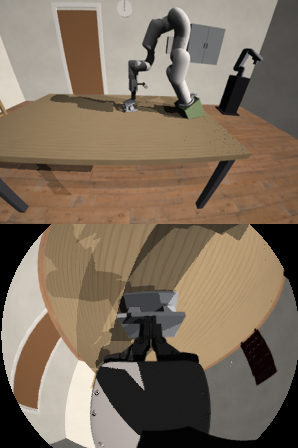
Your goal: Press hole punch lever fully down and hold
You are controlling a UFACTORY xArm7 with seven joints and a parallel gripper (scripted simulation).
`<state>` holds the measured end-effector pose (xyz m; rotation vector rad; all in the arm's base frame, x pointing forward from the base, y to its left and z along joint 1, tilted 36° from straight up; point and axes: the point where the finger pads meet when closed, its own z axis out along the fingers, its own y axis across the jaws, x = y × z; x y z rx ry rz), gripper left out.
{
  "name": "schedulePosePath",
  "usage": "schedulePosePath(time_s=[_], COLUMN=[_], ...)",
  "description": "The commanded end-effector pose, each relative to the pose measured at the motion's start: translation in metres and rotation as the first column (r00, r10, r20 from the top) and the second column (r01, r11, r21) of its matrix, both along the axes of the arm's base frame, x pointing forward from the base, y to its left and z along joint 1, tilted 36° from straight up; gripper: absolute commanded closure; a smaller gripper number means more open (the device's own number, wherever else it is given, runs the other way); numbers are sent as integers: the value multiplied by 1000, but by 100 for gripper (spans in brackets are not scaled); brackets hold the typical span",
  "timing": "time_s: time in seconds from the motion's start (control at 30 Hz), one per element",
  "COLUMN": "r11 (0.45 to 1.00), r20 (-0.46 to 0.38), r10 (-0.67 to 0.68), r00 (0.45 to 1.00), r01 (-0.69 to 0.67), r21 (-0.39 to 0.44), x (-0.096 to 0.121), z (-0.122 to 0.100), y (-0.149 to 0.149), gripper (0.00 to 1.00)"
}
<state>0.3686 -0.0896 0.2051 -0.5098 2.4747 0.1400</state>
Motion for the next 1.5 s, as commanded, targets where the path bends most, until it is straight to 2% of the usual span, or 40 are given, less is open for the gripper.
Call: schedulePosePath(time_s=[0.0, 1.47], r11=[1000, 1000], r20=[3, 3], r10=[-1, -1], r00=[1000, 1000], r01=[1, 1], r21=[-1, -1], x=[1, 9], z=[1, -12], y=[-1, 3], gripper=[100, 100])
